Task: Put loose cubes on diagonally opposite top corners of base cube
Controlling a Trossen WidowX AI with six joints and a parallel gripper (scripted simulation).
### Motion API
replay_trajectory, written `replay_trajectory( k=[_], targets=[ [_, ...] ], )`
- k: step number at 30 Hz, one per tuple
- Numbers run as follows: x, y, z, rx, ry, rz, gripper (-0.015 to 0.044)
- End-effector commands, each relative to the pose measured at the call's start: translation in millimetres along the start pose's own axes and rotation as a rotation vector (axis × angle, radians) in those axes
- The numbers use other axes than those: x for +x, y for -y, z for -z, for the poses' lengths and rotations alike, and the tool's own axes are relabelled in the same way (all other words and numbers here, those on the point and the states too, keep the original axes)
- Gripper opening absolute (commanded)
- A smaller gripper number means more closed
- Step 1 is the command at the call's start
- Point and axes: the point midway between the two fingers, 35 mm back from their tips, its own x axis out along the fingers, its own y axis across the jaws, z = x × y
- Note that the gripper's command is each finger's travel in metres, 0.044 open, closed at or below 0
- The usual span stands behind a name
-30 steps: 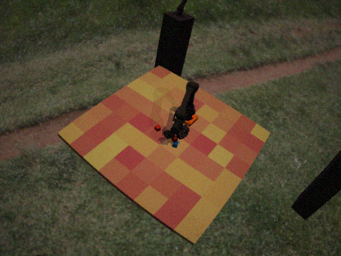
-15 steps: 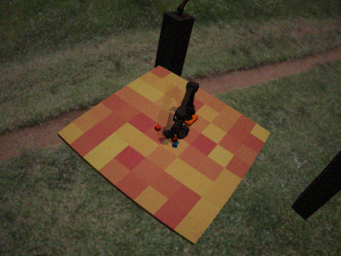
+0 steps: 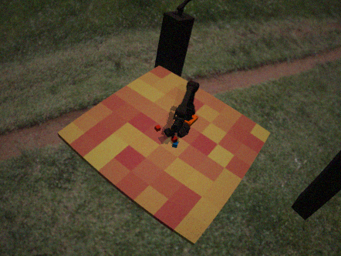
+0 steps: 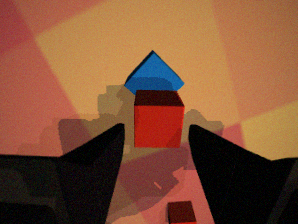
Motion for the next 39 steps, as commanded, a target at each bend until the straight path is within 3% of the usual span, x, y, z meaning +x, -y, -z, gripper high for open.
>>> replay_trajectory(
  k=[1,7,9,32,36,39],
  targets=[
    [-8.0,1.1,-0.9,0.004,0.003,0.003,0.0205],
    [-12.1,1.2,-0.9,0.004,0.003,0.003,0.0205],
    [-10.9,3.3,4.4,-0.001,0.002,0.003,0.0258],
    [-51.9,44.3,170.5,-0.087,-0.014,0.005,0.0265],
    [-47.2,44.8,171.7,-0.088,-0.015,0.005,0.0265],
    [-24.9,46.2,171.9,-0.088,-0.015,0.005,0.0265]
  ],
)
